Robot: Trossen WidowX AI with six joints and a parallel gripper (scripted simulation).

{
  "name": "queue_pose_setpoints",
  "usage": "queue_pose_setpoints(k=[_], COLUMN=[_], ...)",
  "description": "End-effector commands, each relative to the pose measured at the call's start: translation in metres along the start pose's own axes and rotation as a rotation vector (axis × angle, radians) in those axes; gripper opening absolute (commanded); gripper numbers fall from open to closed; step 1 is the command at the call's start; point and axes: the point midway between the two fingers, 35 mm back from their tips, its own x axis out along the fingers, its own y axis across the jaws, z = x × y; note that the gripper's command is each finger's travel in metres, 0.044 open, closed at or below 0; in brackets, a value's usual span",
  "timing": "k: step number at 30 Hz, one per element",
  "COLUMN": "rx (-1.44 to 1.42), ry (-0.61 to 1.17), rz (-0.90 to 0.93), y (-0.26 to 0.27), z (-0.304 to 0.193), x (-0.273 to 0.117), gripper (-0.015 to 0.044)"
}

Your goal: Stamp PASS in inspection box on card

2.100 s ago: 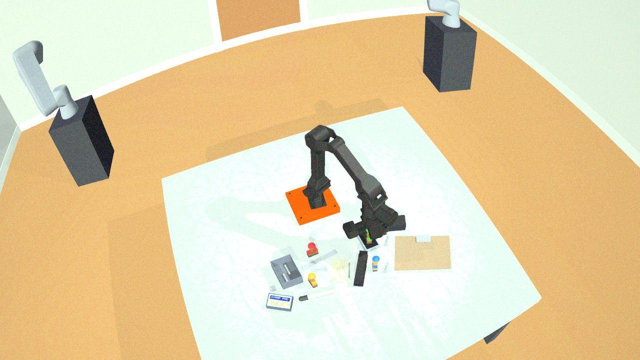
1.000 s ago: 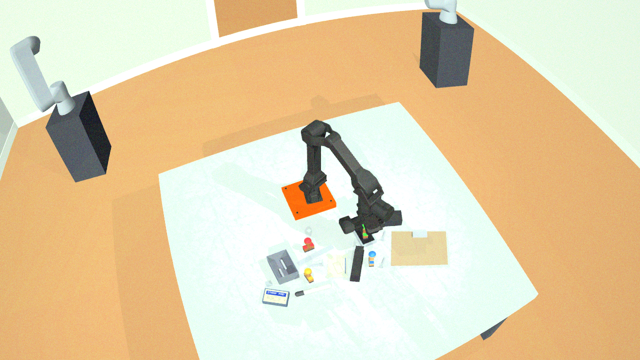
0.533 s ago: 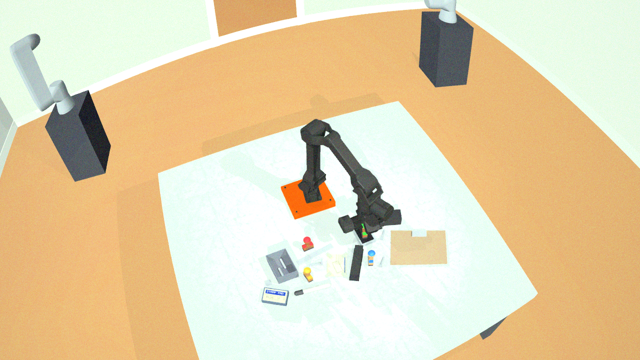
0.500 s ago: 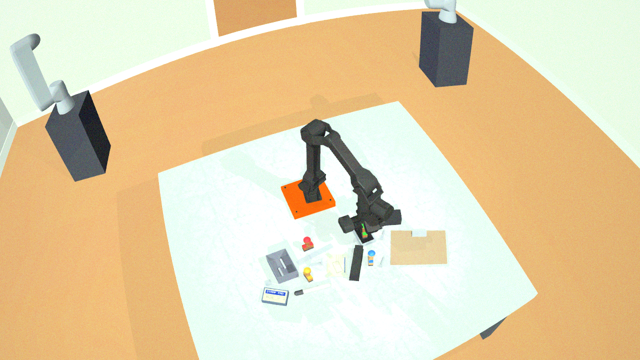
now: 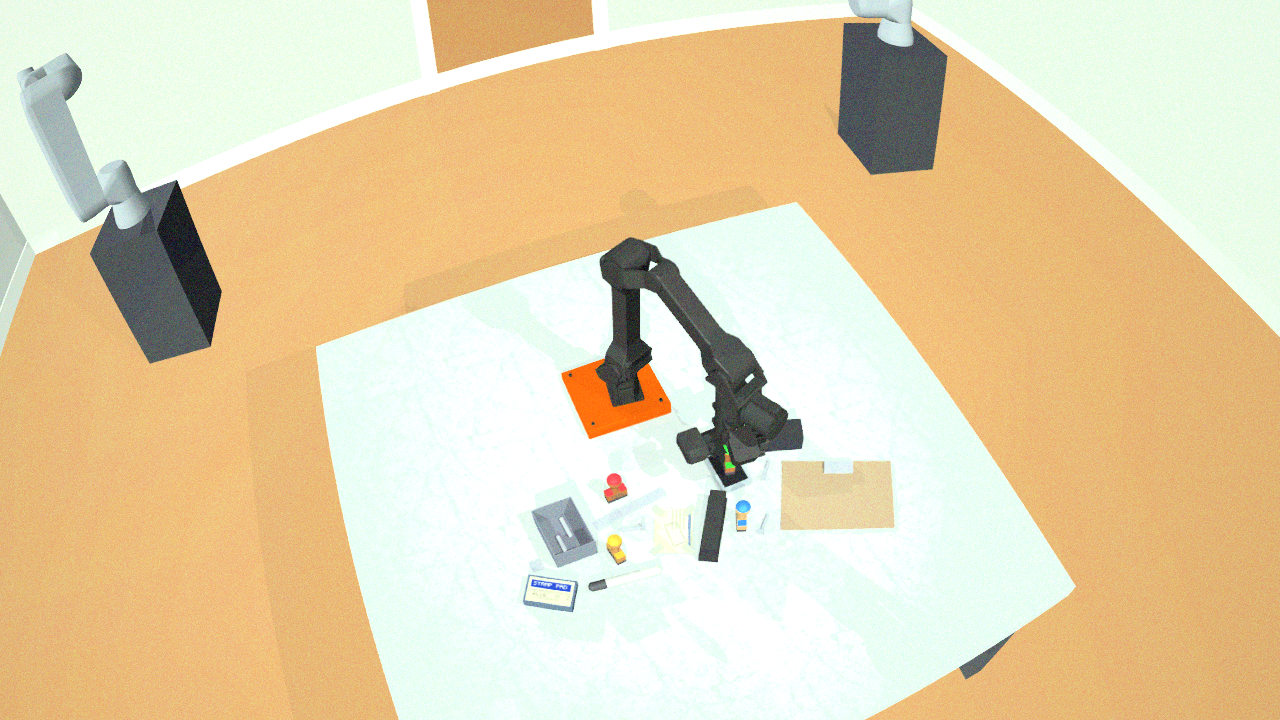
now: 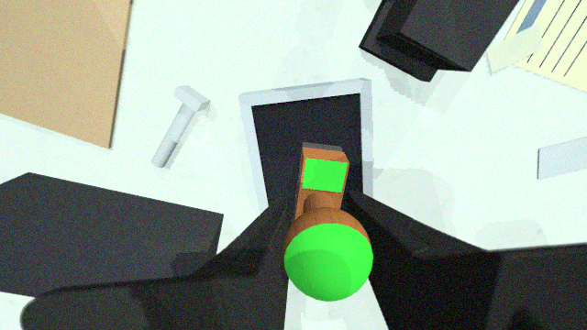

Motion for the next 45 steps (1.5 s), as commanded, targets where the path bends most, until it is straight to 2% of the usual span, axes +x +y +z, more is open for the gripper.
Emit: queue_pose_setpoints(k=[1, 30, 45], rx=[0.000, -0.001, -0.094], ry=[0.003, 0.003, 0.000], rz=[0.002, 0.002, -0.002], y=[0.001, 0.000, -0.059], z=[0.000, 0.000, 0.053], x=[-0.004, -0.049, -0.053], gripper=[0.0000, 0.0000, 0.0000])
